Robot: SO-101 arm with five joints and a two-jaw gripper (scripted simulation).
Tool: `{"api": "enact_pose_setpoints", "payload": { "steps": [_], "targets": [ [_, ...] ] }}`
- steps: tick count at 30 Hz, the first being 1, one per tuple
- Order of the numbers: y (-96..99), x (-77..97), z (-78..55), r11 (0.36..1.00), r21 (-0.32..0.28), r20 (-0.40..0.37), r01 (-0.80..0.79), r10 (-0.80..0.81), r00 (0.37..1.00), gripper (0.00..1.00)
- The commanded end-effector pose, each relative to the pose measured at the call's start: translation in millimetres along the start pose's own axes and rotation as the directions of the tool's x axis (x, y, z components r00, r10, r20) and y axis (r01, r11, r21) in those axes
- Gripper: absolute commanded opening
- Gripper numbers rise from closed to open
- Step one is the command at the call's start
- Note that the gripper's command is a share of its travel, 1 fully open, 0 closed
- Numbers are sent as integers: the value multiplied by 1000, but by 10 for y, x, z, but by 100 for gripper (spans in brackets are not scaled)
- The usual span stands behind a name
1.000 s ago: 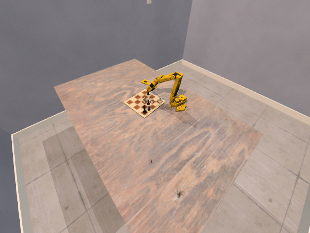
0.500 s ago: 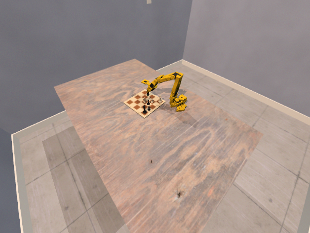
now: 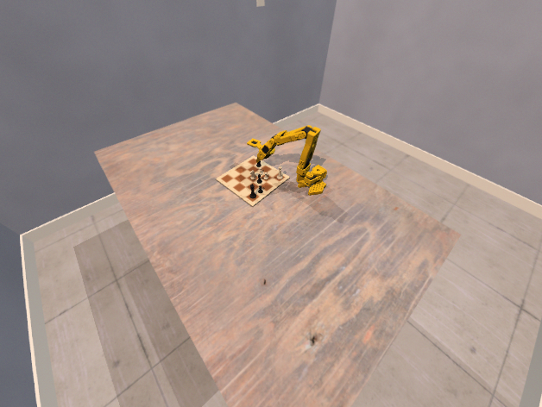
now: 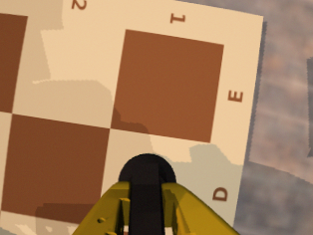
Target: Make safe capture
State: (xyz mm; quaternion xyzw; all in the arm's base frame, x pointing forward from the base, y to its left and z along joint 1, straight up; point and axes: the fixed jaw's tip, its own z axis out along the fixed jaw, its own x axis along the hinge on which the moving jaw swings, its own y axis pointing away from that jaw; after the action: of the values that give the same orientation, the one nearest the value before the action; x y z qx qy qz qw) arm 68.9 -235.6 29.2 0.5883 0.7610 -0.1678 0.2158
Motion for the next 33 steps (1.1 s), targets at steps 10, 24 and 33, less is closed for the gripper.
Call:
{"api": "enact_pose_setpoints", "payload": {
  "steps": [10, 24, 33],
  "targets": [
    [-25, -18, -8, 1000, 5, -5, -7, 7, 1000, 0],
    [-43, -123, -185, 1000, 8, -4, -7, 7, 1000, 0],
    [-43, -222, -351, 1000, 8, -4, -7, 7, 1000, 0]
  ]
}}
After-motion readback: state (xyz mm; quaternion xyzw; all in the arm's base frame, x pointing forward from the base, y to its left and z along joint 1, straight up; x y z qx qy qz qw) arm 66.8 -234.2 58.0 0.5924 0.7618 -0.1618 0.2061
